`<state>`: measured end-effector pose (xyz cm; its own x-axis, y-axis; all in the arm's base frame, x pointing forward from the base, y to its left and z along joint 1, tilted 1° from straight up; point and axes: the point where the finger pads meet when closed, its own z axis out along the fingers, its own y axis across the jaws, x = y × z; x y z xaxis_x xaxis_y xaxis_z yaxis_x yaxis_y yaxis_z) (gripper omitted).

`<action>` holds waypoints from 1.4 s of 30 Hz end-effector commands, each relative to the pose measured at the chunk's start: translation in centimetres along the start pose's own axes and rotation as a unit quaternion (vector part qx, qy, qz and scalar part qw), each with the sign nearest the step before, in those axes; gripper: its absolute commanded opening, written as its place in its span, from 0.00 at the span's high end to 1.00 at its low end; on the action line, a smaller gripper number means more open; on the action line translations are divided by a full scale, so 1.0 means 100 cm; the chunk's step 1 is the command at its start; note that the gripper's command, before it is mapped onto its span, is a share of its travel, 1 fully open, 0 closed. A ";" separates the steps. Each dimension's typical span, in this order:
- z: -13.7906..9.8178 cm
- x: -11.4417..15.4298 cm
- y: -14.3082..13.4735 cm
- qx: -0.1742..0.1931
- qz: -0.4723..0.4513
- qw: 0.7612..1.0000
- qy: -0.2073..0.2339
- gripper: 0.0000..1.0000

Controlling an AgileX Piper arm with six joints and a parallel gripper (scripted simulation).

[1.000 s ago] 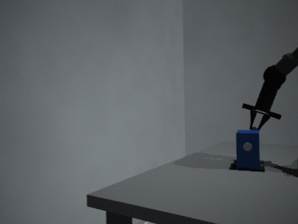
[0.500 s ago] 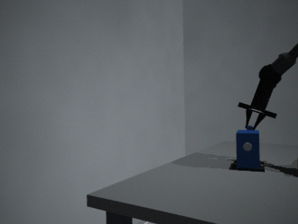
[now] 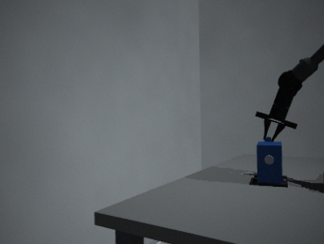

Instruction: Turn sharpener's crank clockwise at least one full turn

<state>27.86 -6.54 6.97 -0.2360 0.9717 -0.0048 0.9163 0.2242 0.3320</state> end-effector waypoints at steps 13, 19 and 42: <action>0.000 0.000 0.001 -0.001 0.000 1.000 0.000 0.31; 0.000 0.000 0.001 -0.001 0.000 1.000 0.000 0.31; -0.012 -0.001 0.001 -0.002 0.000 1.000 -0.002 0.31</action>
<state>27.58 -6.63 7.90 -0.2366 0.9716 -0.0056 0.9158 0.2250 0.3326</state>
